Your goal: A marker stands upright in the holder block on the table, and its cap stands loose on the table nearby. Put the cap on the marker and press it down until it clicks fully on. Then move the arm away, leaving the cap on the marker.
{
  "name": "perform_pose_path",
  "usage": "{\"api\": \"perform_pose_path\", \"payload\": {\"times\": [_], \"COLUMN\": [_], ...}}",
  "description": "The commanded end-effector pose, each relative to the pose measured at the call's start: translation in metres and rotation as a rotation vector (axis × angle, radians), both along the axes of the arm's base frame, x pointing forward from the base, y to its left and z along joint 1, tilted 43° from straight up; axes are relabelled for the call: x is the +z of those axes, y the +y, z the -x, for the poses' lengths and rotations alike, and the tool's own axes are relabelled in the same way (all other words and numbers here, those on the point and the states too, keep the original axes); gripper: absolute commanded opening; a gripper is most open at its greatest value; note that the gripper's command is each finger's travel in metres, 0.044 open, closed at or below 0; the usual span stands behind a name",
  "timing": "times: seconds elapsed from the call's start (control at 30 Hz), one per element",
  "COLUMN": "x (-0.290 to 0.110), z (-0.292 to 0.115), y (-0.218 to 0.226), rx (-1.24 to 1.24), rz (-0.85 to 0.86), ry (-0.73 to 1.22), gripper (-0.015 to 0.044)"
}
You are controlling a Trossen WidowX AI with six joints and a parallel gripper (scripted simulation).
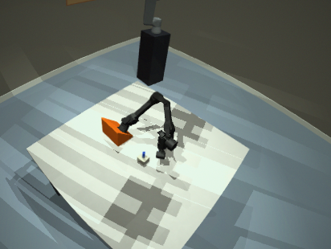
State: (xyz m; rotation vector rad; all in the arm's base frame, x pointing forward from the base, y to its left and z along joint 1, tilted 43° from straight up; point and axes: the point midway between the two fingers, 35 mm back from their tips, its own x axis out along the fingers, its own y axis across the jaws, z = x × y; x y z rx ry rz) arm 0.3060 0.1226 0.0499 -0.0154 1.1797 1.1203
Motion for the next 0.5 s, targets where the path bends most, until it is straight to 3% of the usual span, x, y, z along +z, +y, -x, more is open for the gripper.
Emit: {"api": "perform_pose_path", "payload": {"times": [0.0, 0.23, 0.33, 0.47], "x": [-0.002, -0.002, 0.001, 0.008], "z": [0.0, 0.0, -0.005, -0.006], "y": [0.001, 0.001, -0.004, -0.011], "rx": [-0.004, -0.004, -0.03, -0.03], "rz": [-0.003, -0.003, 0.009, 0.012], "ry": [0.008, 0.008, 0.001, 0.0], "gripper": [0.0113, 0.0066, 0.0, 0.0]}}
